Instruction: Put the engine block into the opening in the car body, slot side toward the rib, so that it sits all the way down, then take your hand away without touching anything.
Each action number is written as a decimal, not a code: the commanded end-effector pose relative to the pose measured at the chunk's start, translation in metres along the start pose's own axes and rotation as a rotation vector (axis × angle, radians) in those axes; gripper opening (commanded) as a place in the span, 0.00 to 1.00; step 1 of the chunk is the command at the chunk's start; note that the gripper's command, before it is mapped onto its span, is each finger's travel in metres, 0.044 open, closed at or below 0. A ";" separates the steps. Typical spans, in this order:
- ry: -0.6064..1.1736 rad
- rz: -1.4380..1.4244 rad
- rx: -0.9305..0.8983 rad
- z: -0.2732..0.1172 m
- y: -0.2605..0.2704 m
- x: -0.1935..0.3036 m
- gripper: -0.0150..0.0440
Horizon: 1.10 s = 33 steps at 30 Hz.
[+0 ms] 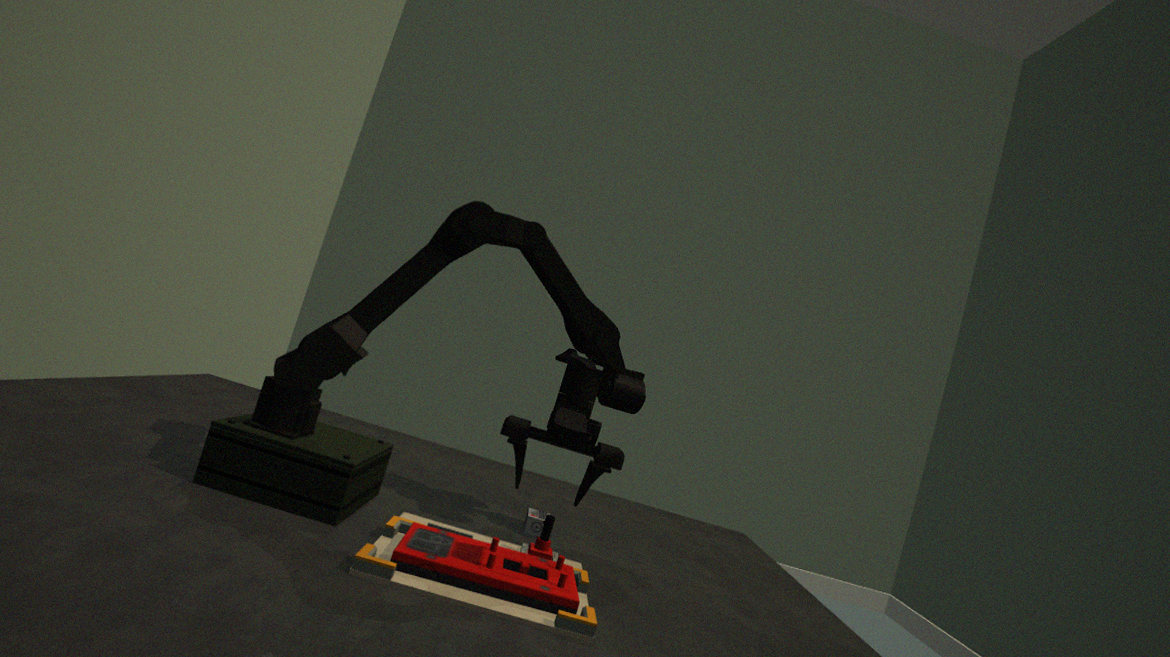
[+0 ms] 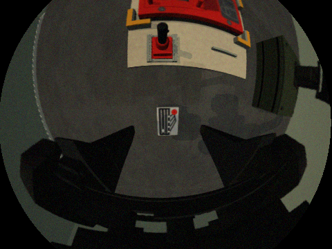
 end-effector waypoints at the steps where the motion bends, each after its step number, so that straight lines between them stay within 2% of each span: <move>1: 0.025 -0.012 -0.015 -0.003 -0.001 0.002 1.00; 29: 0.025 -0.012 -0.014 0.039 -0.001 0.003 1.00; 33: 0.025 -0.012 -0.014 0.039 -0.001 0.003 0.82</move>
Point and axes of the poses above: the point midway between the two fingers, 35 mm back from their tips, its own z axis out along the fingers, its own y axis across the jaws, x = y × z, the point moved 1 cm from there along -z, back along the fingers, and after that the axes turned 14 degrees about -z, right-handed, at the moved point
